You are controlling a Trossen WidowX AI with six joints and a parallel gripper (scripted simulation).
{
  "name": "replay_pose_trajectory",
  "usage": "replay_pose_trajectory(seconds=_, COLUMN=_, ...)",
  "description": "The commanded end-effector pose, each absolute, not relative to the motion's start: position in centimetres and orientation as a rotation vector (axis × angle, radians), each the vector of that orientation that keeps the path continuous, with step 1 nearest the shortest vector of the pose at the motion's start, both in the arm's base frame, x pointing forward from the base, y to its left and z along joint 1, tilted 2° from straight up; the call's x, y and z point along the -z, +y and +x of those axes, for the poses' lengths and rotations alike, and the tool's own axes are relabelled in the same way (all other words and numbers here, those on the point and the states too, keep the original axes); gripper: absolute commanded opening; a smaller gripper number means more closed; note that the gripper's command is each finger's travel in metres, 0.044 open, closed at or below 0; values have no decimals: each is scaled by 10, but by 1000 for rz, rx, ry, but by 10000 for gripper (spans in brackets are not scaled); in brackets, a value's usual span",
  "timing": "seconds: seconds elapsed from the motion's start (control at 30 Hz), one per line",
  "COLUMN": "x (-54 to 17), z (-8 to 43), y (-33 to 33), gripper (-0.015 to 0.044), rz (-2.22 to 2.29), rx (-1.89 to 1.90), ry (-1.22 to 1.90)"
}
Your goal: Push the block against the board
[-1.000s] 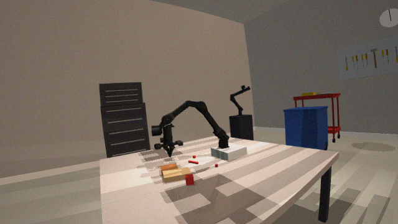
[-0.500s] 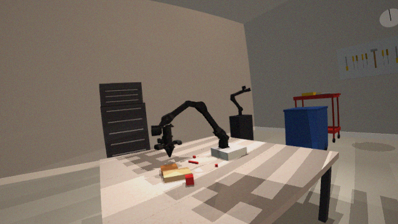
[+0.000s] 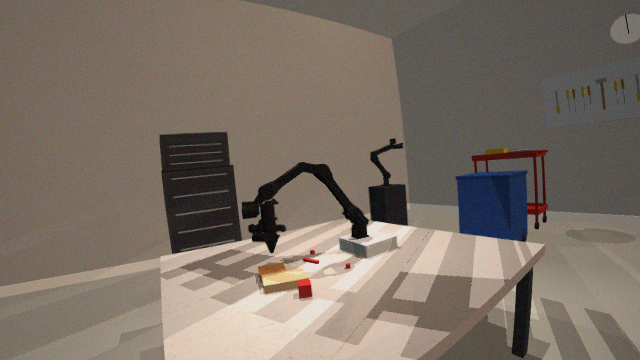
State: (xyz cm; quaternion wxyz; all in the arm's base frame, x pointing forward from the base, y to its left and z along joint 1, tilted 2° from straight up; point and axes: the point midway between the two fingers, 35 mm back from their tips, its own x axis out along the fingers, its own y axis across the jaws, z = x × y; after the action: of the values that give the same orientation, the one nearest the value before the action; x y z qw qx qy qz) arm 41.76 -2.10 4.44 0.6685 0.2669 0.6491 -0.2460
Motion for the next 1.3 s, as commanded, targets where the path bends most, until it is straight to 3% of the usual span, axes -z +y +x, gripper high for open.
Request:
replay_pose_trajectory(seconds=0.0, x=-43, z=419, y=-19, gripper=0, rz=481, rx=436, ry=1497)
replay_pose_trajectory(seconds=1.0, x=-45, z=429, y=-9, gripper=0, rz=-336, rx=-362, ry=1511)
replay_pose_trajectory(seconds=1.27, x=-45, z=429, y=-9, gripper=0, rz=-341, rx=-367, ry=1510)
